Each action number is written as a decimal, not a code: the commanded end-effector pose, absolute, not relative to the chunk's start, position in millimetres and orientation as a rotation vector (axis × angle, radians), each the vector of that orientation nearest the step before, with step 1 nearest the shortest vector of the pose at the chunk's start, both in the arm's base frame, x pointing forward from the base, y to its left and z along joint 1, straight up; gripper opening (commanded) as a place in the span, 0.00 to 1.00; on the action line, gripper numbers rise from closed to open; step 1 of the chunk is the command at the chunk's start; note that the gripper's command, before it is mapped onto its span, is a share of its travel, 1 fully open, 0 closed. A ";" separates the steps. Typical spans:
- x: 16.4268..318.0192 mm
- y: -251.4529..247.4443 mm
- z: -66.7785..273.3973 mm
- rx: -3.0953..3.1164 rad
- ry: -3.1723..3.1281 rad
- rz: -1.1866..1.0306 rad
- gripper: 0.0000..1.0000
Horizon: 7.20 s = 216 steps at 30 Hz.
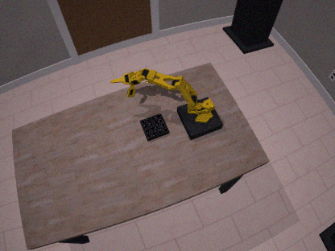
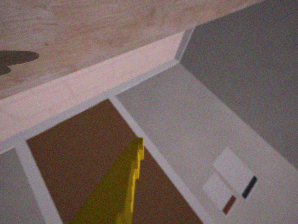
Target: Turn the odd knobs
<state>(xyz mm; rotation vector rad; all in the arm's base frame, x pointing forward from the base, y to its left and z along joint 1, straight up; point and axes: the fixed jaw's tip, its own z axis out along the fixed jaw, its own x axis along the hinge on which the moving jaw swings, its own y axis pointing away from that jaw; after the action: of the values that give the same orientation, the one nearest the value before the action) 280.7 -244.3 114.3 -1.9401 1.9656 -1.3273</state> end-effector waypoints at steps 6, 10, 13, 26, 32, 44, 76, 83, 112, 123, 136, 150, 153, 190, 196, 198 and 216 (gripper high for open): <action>254.8 -222.3 122.7 -1.980 2.008 -1.213 0.40; 237.7 -207.9 123.9 -2.004 2.032 -1.142 0.40; 217.3 -190.6 122.4 -2.030 2.058 -1.061 0.40; 143.6 -128.4 92.5 -2.105 2.134 -0.774 0.40; 123.5 -111.4 77.0 -2.123 2.153 -0.690 0.40; 118.7 -107.3 72.8 -2.127 2.157 -0.669 0.40; 127.0 -95.1 72.2 -1.769 2.357 -0.623 0.40; 132.0 -87.3 72.0 -1.542 2.457 -0.583 0.40; 151.9 -51.7 73.0 -0.525 2.702 -0.321 0.40; 158.0 -38.5 73.9 -0.146 2.719 -0.199 0.40; 161.4 -29.9 74.7 0.101 2.709 -0.115 0.40; 162.8 -26.2 75.0 0.210 2.700 -0.077 0.40; 162.9 -26.0 75.0 0.217 2.699 -0.075 0.40; 160.3 -23.5 71.6 0.217 2.714 -0.066 0.40; 160.2 -23.4 71.5 0.217 2.714 -0.066 0.40; 160.2 -23.4 71.5 0.217 2.714 -0.066 0.40; 160.2 -23.4 71.5 0.217 2.714 -0.066 0.40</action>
<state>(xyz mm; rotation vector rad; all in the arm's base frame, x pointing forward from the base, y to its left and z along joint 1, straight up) 163.2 -26.1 74.8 0.2190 2.6990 -0.0752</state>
